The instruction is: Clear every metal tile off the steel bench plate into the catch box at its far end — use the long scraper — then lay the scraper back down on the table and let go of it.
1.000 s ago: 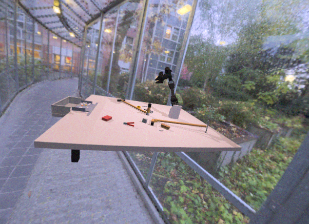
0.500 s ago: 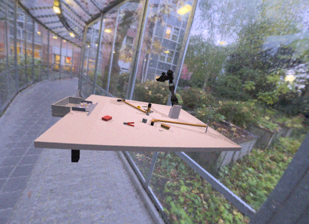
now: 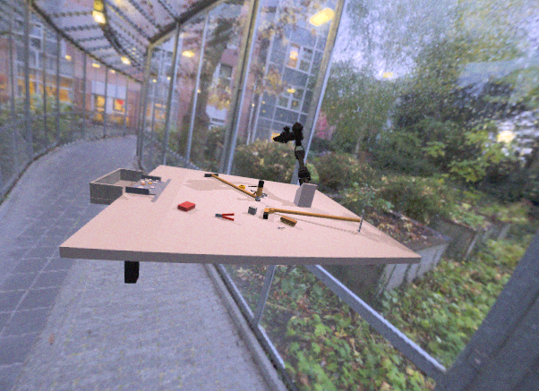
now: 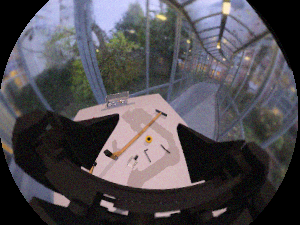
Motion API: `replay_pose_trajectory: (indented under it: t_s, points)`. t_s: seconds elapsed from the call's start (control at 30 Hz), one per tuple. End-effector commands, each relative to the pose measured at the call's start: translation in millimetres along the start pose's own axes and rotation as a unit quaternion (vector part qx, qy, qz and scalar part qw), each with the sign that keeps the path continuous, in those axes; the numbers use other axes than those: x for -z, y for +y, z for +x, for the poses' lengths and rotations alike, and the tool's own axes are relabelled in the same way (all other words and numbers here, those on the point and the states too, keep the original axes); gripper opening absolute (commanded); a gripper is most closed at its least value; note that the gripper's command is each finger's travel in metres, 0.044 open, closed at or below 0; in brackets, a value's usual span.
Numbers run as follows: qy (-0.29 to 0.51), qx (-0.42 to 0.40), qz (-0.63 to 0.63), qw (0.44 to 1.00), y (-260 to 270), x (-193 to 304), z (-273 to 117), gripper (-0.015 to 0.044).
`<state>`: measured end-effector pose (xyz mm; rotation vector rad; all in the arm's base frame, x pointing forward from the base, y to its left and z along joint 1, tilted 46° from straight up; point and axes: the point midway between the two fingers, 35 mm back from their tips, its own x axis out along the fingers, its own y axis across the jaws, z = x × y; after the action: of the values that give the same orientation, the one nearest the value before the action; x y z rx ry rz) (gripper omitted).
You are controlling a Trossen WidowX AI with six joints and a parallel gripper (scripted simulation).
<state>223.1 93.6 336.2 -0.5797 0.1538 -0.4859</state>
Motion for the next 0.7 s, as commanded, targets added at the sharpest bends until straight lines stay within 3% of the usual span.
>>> replay_pose_trajectory:
  t_s: [0.0, 0.67]
  points:
    - [-0.002, 0.001, -0.003, 1.000, -0.2, 0.6, -0.2, 0.0440]
    - [0.014, -0.005, 0.009, 1.000, 7.2, 3.1, 1.3, 0.0440]
